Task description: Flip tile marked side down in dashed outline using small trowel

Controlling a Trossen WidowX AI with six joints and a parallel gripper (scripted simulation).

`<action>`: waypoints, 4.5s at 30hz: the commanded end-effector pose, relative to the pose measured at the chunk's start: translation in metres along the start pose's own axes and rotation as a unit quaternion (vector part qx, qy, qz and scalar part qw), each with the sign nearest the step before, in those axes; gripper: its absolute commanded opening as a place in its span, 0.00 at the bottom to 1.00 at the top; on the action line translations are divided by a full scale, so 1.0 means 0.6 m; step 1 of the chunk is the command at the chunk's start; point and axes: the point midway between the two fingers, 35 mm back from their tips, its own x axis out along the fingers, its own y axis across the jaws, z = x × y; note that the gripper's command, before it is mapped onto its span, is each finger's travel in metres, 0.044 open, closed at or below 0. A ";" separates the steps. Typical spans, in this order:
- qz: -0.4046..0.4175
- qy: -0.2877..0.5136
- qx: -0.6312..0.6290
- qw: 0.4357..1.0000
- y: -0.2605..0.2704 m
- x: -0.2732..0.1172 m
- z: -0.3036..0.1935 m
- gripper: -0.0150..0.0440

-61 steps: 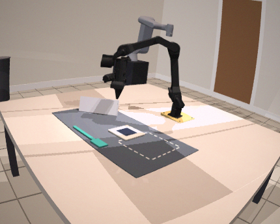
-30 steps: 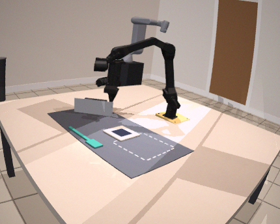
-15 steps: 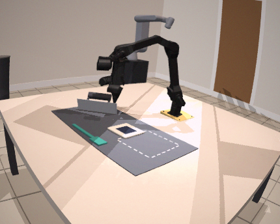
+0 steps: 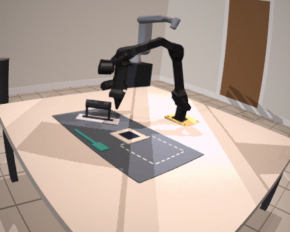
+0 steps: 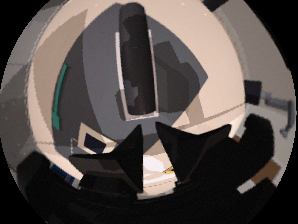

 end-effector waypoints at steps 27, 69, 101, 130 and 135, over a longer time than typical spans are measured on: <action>-0.001 -0.003 0.006 1.000 -0.138 -0.035 0.002 0.42; -0.001 -0.003 0.006 1.000 -0.138 -0.035 0.002 0.42; -0.002 -0.004 -0.072 0.997 -0.131 -0.038 0.012 0.71; -0.004 -0.004 -0.546 0.838 -0.087 -0.060 0.067 0.71; -0.005 -0.004 -0.616 0.788 -0.079 -0.063 0.075 0.71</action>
